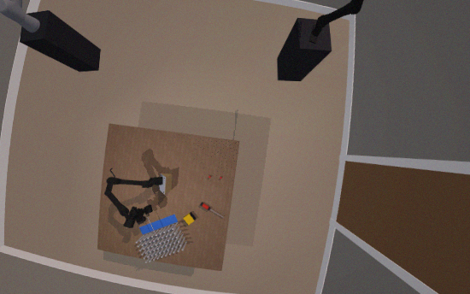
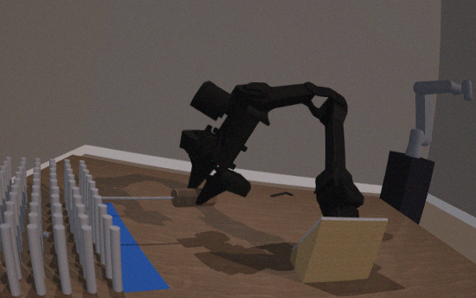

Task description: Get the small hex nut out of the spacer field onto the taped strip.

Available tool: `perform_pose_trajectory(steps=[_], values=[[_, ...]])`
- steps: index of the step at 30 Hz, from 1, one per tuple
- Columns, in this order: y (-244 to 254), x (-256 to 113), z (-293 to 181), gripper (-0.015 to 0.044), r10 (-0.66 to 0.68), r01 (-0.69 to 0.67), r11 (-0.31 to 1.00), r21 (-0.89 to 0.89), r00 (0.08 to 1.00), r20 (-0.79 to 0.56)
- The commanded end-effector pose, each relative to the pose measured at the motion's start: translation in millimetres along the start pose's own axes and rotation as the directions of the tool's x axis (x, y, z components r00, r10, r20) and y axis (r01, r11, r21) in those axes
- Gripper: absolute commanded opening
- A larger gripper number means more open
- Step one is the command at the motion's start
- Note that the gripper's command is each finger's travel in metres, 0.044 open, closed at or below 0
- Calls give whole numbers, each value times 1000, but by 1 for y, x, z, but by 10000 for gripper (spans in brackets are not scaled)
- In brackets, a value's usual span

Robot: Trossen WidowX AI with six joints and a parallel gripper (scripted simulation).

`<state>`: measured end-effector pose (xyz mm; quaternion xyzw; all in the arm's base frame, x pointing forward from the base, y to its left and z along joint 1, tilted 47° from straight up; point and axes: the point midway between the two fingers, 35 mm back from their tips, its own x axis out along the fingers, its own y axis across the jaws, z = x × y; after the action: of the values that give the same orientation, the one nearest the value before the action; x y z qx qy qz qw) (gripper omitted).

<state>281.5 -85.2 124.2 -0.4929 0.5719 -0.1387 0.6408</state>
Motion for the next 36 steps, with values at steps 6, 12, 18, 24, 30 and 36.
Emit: perform_pose_trajectory(steps=[6,12,18,24,30,36], values=[[5,29,-18,0,-24,24,1000,4,1000,13],[9,40,-28,0,-39,39,999,-1,999,11],[9,41,-26,0,-39,39,999,-1,999,11],[9,42,-23,0,-39,39,999,-1,999,12],[9,43,-20,0,-38,38,999,-2,999,12],[10,44,-17,0,-38,38,999,-2,999,12]])
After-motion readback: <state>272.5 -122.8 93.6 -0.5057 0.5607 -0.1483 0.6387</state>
